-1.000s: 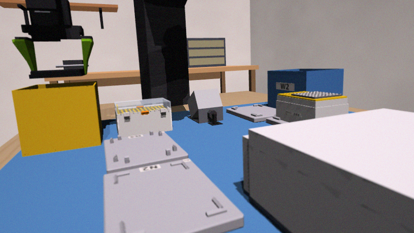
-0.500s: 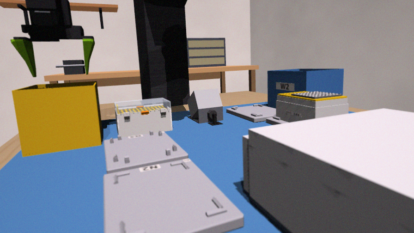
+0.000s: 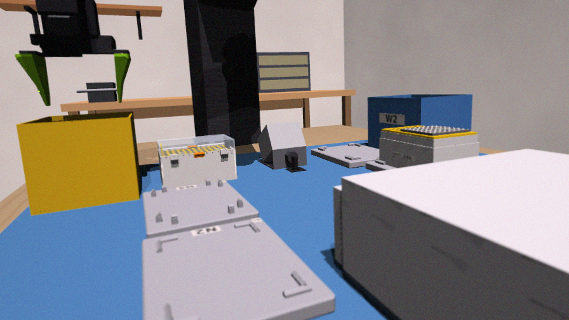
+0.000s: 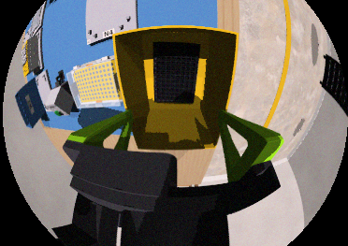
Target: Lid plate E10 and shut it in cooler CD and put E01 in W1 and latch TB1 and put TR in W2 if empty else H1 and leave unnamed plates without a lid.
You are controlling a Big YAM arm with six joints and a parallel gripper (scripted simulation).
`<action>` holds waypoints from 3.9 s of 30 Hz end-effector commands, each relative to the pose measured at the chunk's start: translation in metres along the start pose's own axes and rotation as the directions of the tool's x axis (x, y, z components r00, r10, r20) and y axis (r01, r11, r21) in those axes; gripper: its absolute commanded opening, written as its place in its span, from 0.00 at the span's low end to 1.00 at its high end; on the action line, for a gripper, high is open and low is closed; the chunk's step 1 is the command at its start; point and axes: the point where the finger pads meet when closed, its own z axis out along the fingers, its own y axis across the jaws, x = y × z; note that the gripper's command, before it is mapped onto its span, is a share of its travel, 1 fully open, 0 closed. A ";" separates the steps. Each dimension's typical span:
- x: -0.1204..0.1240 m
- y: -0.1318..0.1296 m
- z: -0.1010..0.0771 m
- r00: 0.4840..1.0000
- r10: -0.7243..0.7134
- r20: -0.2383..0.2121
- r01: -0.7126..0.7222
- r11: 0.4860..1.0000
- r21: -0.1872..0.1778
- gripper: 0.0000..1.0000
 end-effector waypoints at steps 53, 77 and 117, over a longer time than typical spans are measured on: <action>-0.065 0.192 -0.015 1.000 0.011 0.002 -0.011 1.000 -0.008 1.00; -0.099 0.266 -0.019 1.000 0.006 0.017 -0.006 1.000 -0.008 1.00; -0.153 0.403 -0.029 0.999 0.009 0.031 -0.008 1.000 -0.014 1.00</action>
